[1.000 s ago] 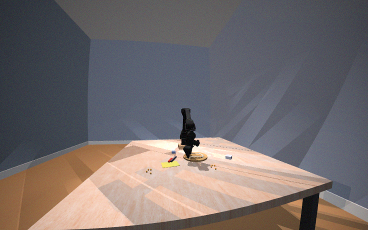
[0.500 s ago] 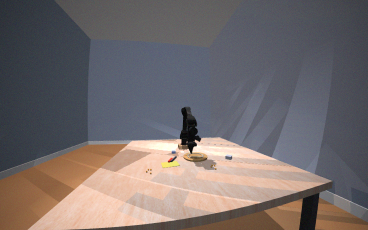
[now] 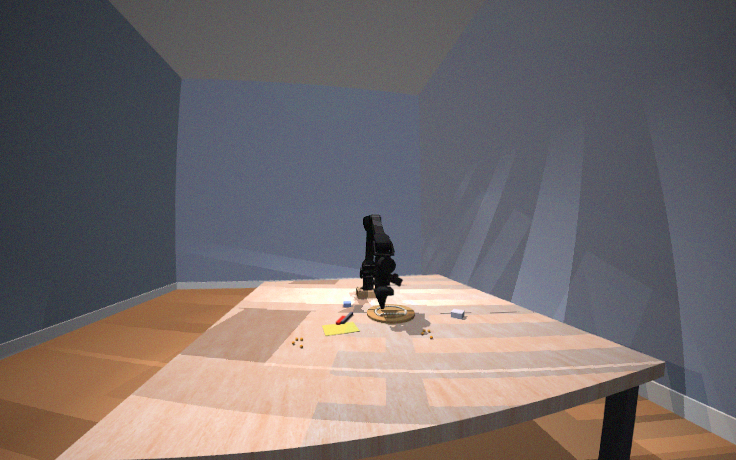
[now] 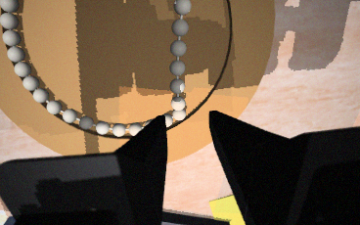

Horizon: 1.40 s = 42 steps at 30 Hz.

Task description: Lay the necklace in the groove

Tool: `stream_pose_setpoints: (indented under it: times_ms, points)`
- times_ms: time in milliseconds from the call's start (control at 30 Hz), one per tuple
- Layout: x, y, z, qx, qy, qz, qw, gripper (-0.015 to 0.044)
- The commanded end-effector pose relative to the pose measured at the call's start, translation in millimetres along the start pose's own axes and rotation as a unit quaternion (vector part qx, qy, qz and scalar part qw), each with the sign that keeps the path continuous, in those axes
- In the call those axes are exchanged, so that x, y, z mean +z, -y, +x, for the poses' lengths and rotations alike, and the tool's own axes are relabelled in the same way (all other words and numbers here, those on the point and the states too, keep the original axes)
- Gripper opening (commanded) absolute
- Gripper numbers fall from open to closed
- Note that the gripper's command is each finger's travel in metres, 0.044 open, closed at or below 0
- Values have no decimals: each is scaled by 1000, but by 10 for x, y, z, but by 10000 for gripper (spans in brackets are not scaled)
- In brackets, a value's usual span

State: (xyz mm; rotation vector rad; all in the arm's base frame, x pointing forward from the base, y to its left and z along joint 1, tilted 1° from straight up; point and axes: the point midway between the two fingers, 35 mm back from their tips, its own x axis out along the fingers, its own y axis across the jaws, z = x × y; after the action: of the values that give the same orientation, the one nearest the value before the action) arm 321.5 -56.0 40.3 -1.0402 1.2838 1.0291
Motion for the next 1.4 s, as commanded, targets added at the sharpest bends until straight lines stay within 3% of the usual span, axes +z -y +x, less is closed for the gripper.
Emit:
stream_pose_setpoints:
  times_ms: [0,567,733,1367]
  points:
    - [1,-11,69,3,0,-1,1000,120]
    - [4,-31,292,6,1,-4,1000,120]
    - [0,-24,266,5,0,-1,1000,0]
    - [0,-24,266,5,0,-1,1000,0]
